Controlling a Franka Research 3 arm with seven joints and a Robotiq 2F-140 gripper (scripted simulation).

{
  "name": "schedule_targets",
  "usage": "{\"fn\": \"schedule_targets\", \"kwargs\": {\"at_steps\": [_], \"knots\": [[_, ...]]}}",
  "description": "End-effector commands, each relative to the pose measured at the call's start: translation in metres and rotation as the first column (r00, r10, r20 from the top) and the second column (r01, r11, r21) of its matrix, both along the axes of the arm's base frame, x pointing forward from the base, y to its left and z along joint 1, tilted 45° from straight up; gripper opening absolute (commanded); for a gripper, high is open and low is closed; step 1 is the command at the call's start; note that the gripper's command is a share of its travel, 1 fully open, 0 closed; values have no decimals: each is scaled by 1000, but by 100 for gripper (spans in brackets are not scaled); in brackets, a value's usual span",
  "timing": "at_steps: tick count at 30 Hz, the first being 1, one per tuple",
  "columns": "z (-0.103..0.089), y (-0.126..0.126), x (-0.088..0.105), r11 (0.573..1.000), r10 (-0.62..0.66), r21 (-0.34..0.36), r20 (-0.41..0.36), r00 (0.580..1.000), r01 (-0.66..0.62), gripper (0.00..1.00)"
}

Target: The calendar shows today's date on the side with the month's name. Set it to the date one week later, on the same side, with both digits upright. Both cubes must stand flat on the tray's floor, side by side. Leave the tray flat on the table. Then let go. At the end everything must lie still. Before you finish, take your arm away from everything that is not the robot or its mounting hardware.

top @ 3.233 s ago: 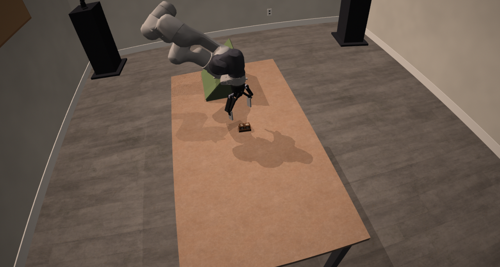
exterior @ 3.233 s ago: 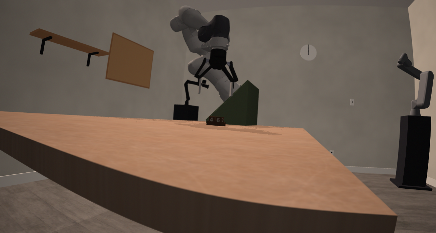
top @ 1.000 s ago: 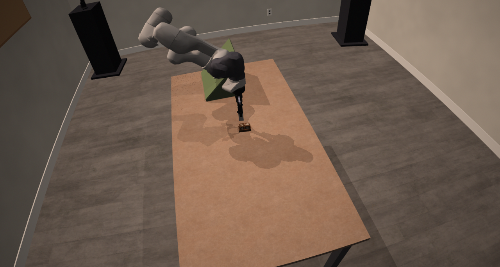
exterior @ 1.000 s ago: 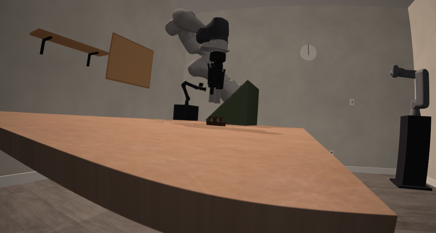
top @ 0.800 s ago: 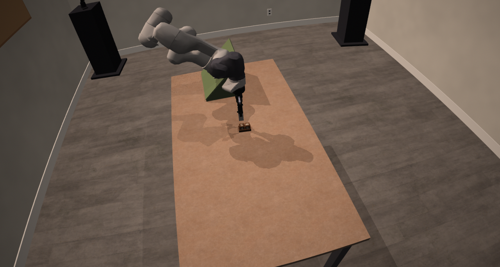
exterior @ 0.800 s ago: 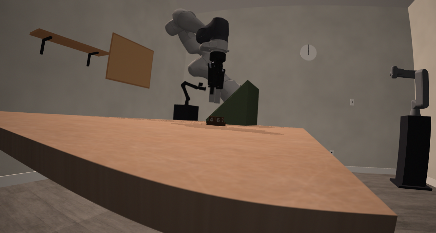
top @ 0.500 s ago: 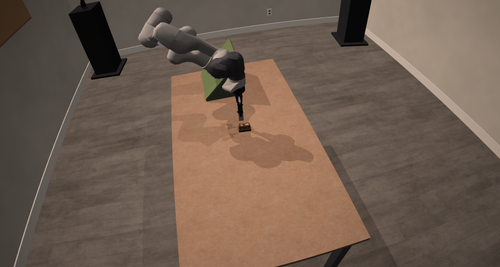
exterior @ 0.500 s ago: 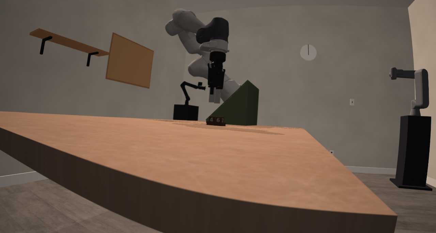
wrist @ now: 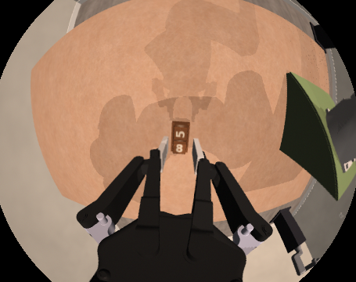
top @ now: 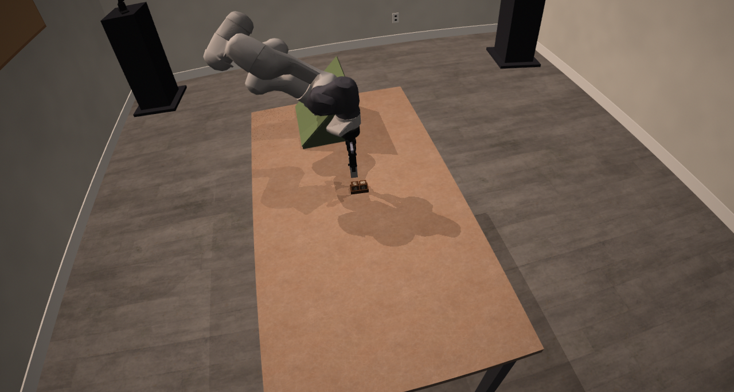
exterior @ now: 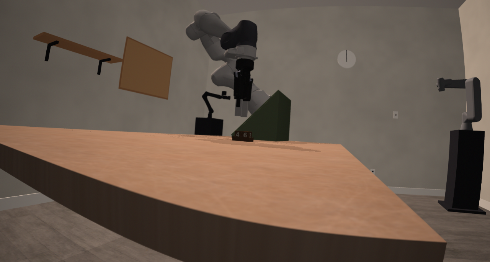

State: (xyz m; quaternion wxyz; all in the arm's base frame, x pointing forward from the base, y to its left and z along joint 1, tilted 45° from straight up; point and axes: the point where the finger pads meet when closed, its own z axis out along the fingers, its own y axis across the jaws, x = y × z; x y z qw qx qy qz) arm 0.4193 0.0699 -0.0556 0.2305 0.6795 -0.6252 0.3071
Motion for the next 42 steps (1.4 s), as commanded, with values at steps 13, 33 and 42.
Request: {"fn": "schedule_targets", "kwargs": {"at_steps": [13, 33, 42], "knots": [[-12, -12, 4, 1000, 3, 1, -2, 1000, -3, 28], [-30, -30, 7, 1000, 3, 1, -2, 1000, -3, 28], [-33, -33, 8, 1000, 3, 1, -2, 1000, -3, 28]]}}
